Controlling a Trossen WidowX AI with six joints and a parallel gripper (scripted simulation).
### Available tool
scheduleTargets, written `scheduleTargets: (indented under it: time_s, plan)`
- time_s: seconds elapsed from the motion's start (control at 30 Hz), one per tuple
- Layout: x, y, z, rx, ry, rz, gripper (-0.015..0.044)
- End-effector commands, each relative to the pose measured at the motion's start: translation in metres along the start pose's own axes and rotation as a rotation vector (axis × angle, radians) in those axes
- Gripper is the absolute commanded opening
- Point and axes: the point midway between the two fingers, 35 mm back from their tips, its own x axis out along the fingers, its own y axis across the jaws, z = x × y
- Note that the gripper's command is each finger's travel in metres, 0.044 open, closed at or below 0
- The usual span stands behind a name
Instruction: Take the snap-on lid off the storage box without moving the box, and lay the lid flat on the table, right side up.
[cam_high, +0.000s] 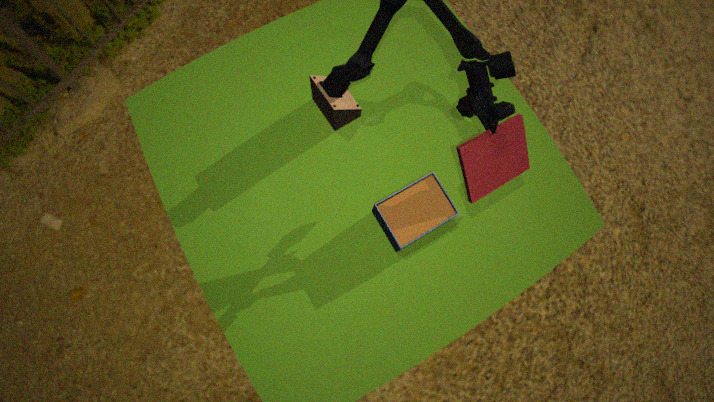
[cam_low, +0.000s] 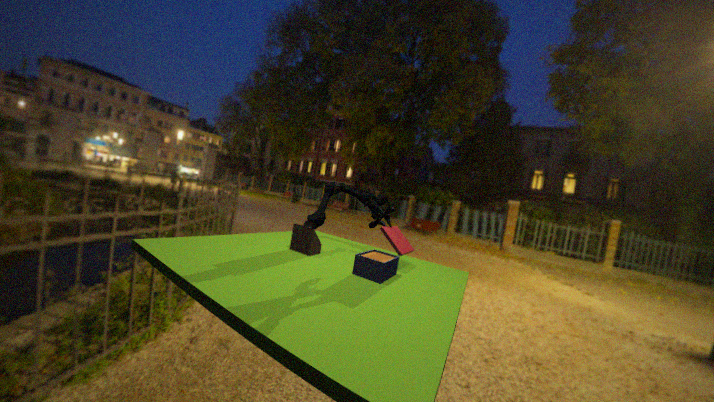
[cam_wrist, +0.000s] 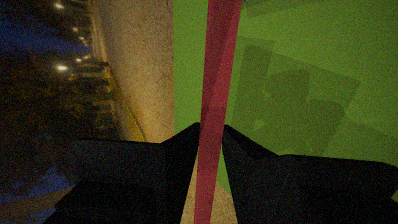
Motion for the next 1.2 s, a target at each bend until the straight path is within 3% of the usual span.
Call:
scheduleTargets:
  time_s: [0.0,1.17]
  plan:
    - [0.002,-0.002,0.002,0.004,-0.006,0.008,0.0]
    - [0.02,-0.023,0.002,0.005,-0.005,0.008,0.0]
